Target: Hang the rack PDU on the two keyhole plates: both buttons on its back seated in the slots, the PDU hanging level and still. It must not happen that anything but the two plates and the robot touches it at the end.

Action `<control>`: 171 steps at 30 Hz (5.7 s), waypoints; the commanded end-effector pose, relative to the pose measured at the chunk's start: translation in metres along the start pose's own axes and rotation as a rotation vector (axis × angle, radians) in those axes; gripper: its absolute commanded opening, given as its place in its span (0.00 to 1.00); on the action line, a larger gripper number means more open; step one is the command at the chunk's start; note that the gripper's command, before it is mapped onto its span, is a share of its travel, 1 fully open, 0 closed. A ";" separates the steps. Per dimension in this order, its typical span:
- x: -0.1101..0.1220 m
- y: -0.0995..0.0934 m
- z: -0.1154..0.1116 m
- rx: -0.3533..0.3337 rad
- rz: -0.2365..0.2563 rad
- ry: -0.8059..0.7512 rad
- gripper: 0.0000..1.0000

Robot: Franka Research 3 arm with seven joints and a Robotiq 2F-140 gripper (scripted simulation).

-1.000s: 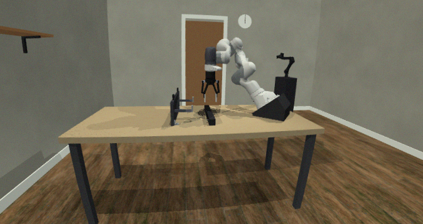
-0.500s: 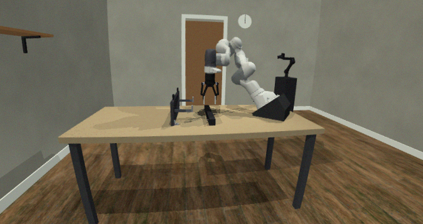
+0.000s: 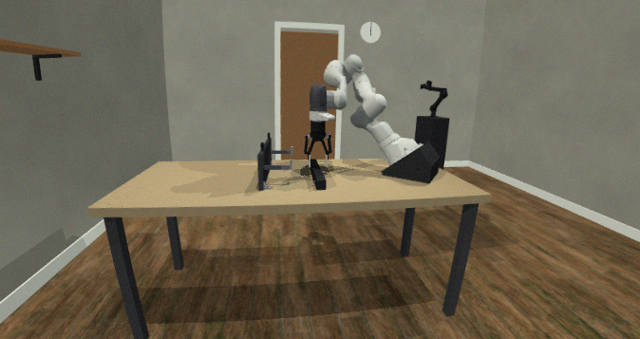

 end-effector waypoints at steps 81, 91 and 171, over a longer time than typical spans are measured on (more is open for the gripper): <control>0.007 0.033 0.006 0.019 -0.024 0.021 0.00; 0.007 0.026 0.006 0.019 -0.024 0.021 0.00; 0.081 -0.059 -0.014 0.024 -0.026 0.064 0.00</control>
Point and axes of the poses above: the point where the finger pads meet when closed, its own y axis out along the fingers, its own x axis across the jaws, z = x × y, the point moved 6 cm from there along -y, back along the fingers, and after that the axes turned 4 degrees about -y, right-handed, at the moved point
